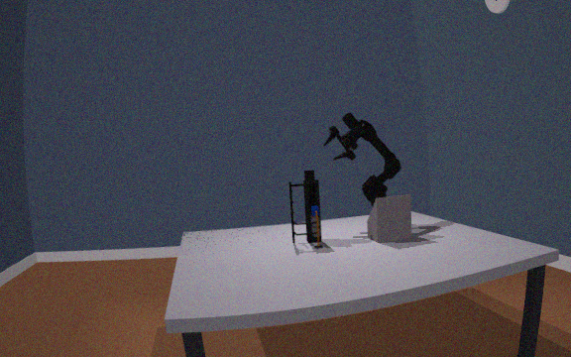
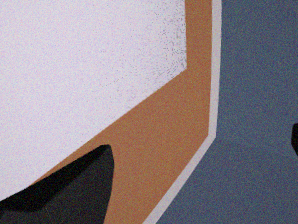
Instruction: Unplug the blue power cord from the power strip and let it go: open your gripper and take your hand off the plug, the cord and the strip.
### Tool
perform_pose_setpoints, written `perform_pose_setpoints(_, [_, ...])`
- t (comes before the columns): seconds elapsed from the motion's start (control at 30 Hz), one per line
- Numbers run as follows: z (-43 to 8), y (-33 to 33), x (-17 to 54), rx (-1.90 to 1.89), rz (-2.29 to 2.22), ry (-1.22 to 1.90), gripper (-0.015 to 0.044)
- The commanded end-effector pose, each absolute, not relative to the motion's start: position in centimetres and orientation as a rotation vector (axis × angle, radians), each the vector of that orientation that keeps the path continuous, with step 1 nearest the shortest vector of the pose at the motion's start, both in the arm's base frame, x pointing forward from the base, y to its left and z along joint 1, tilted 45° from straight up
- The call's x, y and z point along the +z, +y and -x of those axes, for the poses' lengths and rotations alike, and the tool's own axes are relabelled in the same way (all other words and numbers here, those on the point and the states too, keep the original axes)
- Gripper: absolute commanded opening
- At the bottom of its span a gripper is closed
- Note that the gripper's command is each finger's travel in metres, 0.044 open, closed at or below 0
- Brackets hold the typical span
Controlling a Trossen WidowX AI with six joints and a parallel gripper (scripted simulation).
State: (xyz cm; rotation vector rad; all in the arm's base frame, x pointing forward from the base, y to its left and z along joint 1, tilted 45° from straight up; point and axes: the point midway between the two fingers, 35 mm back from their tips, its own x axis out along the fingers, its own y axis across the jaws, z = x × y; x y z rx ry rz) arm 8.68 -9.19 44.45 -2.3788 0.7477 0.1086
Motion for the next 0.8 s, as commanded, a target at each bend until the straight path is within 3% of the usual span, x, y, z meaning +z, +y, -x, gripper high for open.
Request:
perform_pose_setpoints(0.0, [-8.8, -9.1, 44.4, 0.111, 2.378, 0.748, 0.0374])
perform_pose_setpoints(0.27, [-17.2, -4.0, 41.0, 0.306, 2.284, 0.777, 0.0164])
perform_pose_setpoints(0.57, [-26.3, 3.0, 31.4, 0.558, 2.102, 0.921, 0.016])
perform_pose_setpoints(0.77, [-28.3, 5.3, 25.7, 0.733, 2.06, 0.996, 0.016])
